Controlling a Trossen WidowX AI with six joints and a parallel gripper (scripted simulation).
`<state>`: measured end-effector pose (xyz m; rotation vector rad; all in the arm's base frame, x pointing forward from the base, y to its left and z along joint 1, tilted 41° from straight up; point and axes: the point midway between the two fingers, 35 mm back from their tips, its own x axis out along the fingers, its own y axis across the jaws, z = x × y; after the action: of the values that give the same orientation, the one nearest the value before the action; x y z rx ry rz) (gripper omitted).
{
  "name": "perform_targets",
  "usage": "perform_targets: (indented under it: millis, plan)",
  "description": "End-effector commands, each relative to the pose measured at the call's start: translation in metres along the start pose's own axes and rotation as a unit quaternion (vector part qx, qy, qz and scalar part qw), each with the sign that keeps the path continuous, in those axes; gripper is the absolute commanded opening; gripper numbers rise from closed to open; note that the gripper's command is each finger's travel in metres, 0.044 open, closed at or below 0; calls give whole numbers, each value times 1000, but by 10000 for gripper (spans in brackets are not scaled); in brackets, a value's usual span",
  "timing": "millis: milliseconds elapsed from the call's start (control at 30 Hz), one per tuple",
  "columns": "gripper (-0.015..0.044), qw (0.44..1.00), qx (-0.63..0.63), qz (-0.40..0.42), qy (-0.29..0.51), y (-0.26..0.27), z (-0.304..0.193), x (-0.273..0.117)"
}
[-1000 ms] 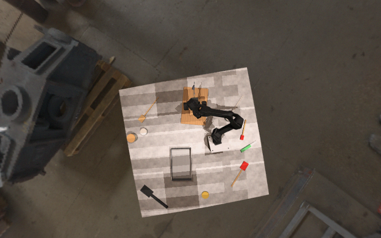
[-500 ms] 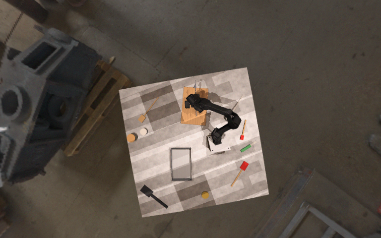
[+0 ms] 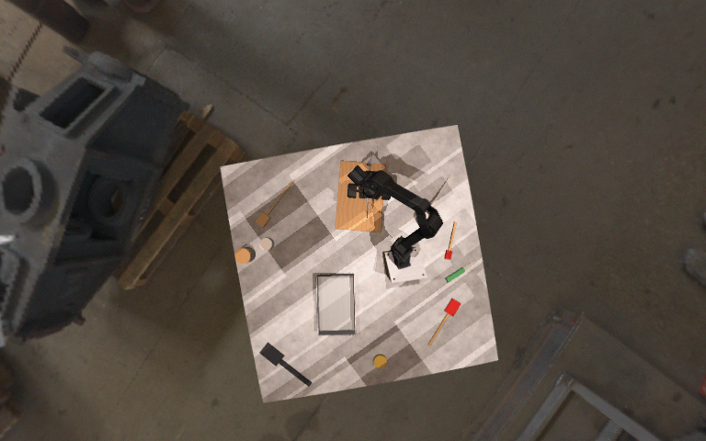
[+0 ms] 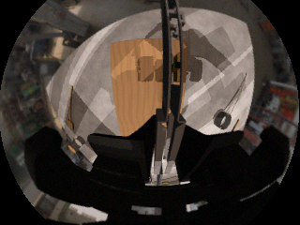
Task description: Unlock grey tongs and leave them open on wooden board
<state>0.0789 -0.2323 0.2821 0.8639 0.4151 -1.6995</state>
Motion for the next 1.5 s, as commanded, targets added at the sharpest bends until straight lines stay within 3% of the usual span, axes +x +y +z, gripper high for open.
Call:
perform_targets:
  millis: [0, 1467]
  plan:
    - [-150, 1000, 10, -1, 12, -1, 0, -3]
    - [-150, 1000, 11, -2, 12, 6, 0, 55]
